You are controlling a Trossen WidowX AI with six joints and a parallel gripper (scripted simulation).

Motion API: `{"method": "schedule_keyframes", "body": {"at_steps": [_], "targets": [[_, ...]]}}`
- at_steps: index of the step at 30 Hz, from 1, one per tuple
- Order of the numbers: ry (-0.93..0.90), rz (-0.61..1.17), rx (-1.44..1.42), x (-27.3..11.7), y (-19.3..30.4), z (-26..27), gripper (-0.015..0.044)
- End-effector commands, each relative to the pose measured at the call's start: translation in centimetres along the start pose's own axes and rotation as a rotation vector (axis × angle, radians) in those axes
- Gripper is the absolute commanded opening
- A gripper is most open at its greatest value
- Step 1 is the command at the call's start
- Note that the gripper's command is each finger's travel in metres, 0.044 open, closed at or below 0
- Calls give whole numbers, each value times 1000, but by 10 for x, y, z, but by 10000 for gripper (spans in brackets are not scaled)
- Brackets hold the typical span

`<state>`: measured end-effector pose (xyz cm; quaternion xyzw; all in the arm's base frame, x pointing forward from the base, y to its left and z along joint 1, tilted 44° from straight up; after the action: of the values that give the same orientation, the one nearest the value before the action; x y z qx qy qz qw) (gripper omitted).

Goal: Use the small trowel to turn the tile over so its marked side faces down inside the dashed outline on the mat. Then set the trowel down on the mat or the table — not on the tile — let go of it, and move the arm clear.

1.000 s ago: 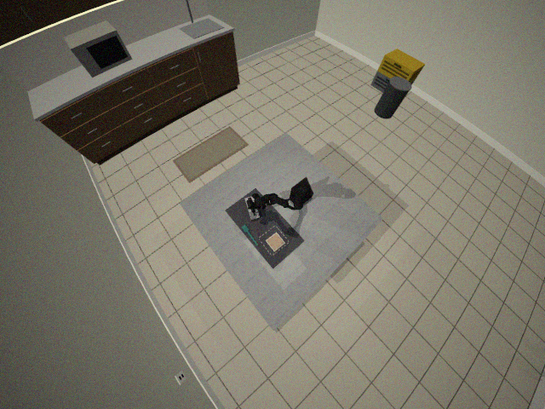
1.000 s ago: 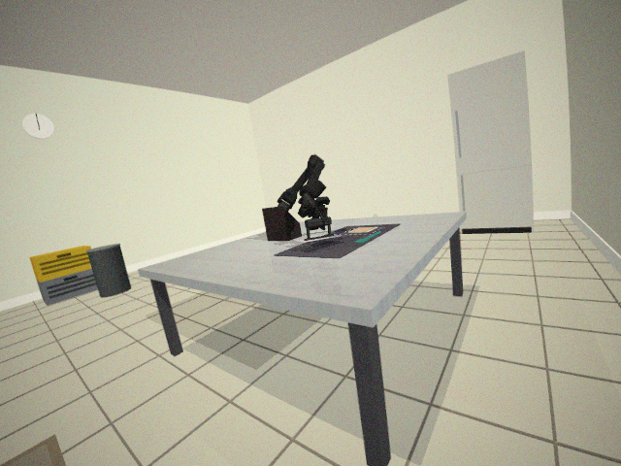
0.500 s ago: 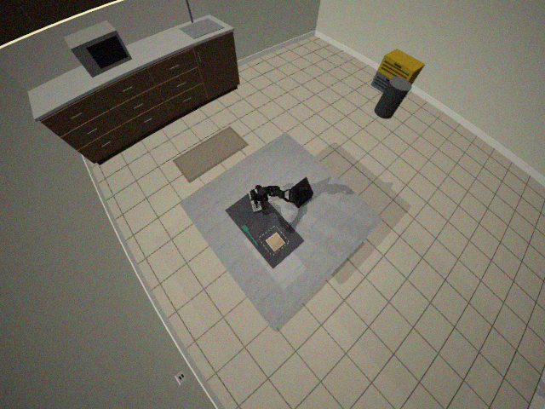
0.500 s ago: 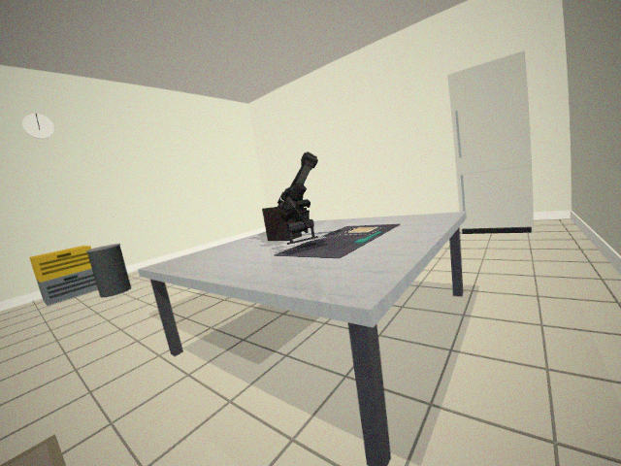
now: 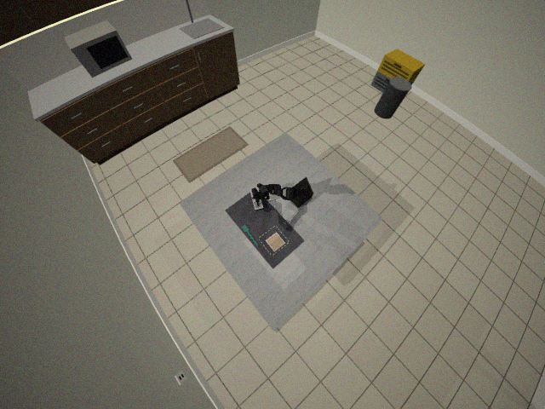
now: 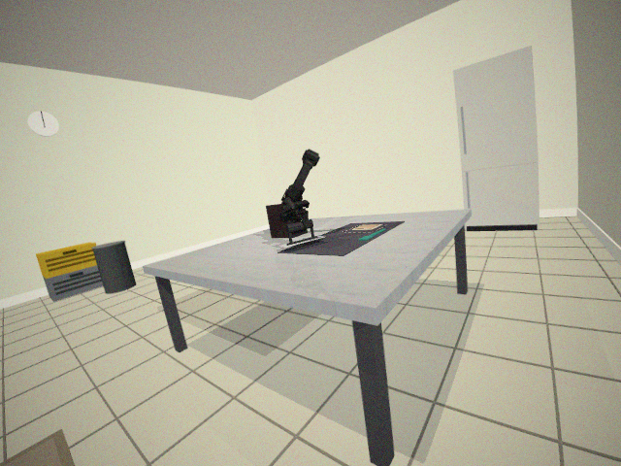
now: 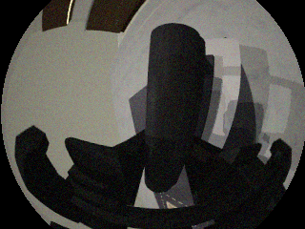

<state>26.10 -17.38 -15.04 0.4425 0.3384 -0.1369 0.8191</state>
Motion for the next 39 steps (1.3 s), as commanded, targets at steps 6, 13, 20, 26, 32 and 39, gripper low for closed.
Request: {"method": "schedule_keyframes", "body": {"at_steps": [6, 13, 20, 26, 32, 39], "targets": [[-13, -7, -1, 10, 0, -7, 0], [-13, -7, -1, 17, 0, -16, 0], [-13, -7, -1, 18, 0, -16, 131], [-13, -7, -1, 18, 0, -16, 289], [-13, -7, -1, 18, 0, -16, 300], [-11, -8, -2, 7, 0, -15, 300]]}}
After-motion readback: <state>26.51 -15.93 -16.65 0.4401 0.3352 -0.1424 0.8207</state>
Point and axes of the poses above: the point midway between the two fingers, 35 mm back from their tips, its own x axis out along the fingers, its own z axis across the jaws, y = z × x, the point moved 3 cm from there along -x, back along the fingers, and after that the axes turned 1 degree about -x, right-handed, at the moved point
